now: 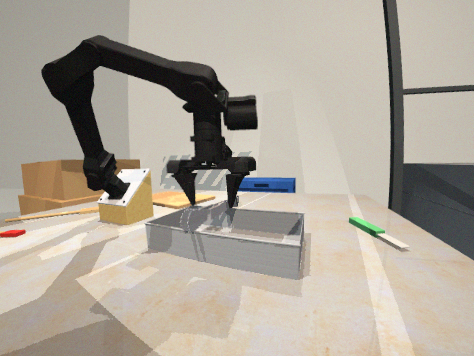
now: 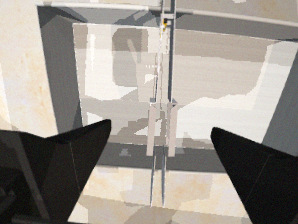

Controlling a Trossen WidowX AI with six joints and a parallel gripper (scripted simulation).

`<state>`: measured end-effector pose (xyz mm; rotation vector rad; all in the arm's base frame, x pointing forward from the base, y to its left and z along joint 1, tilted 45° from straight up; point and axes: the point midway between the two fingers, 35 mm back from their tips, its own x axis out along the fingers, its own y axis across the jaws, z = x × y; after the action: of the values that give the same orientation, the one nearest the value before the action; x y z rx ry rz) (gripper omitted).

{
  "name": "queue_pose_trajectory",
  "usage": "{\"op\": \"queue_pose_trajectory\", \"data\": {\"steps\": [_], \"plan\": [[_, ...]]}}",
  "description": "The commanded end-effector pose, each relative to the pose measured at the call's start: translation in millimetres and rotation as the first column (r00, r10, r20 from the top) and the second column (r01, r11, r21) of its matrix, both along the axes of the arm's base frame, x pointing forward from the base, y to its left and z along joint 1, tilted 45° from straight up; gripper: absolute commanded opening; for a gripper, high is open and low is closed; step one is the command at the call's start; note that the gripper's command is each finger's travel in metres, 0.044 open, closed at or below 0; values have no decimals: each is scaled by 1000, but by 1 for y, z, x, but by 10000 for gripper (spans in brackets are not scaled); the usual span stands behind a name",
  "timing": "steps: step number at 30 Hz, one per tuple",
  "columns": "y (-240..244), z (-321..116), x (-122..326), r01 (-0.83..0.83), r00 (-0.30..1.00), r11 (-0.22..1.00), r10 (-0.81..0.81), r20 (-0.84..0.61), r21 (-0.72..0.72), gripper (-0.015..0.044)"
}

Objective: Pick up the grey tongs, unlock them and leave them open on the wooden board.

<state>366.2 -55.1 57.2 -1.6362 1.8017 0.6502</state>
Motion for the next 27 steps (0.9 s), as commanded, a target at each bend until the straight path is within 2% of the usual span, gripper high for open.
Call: {"op": "queue_pose_trajectory", "data": {"steps": [1, 27], "plan": [[-6, -7, -2, -2, 1000, 1000, 2, -13, -8, 440], [-36, -37, -6, -2, 1000, 1000, 2, -13, -11, 440]]}}
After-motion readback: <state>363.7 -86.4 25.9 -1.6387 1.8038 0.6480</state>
